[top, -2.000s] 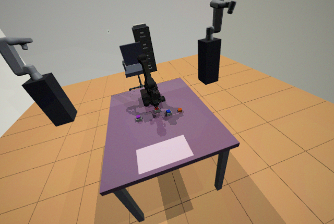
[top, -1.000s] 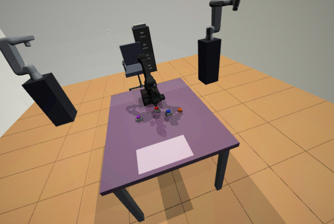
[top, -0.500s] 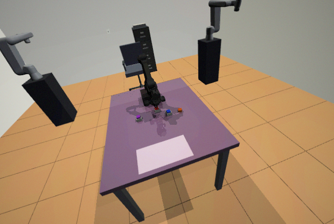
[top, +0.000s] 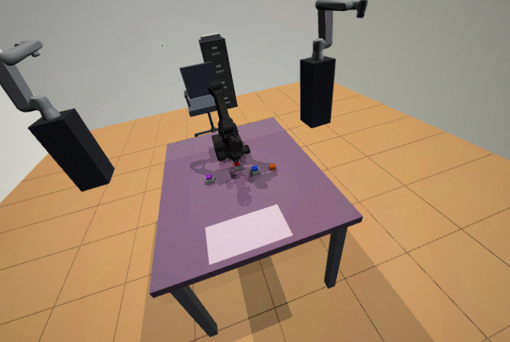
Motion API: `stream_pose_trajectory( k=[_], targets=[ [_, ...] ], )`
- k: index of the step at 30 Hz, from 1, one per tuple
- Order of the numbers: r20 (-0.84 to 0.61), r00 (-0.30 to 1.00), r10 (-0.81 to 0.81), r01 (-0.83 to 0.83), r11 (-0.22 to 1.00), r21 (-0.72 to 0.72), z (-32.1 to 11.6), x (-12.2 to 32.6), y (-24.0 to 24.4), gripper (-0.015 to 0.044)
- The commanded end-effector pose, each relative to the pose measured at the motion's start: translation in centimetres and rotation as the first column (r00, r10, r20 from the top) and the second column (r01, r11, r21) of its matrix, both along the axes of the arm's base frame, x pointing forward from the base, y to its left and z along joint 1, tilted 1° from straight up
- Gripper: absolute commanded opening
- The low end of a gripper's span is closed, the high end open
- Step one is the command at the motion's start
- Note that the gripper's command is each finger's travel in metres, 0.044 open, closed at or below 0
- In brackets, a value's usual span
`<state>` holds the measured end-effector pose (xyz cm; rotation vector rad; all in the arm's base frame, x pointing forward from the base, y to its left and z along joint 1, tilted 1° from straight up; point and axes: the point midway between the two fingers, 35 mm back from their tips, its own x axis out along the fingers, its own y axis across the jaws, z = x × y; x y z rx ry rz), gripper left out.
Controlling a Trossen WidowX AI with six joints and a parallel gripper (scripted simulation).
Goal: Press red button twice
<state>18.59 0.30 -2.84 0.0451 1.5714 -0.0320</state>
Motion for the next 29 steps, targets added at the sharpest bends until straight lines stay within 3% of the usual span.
stream_pose_trajectory(
  k=[1,6,11,20,24,29],
  targets=[
    [-0.001,1.000,0.000,0.000,1.000,0.003,1.6,0.1,0.0,0.0020],
    [-0.002,1.000,0.001,-0.001,1.000,0.006,3.4,0.0,0.0,0.0020],
    [-0.001,1.000,0.012,-0.012,1.000,0.008,4.5,1.9,2.2,0.0151],
    [0.001,1.000,0.029,-0.029,0.999,0.018,8.9,6.5,14.0,0.0387],
    [0.003,1.000,0.004,-0.004,1.000,0.021,10.0,6.8,18.1,0.0400],
    [0.003,1.000,0.001,-0.001,1.000,0.022,10.1,6.7,18.6,0.0400]
  ],
)
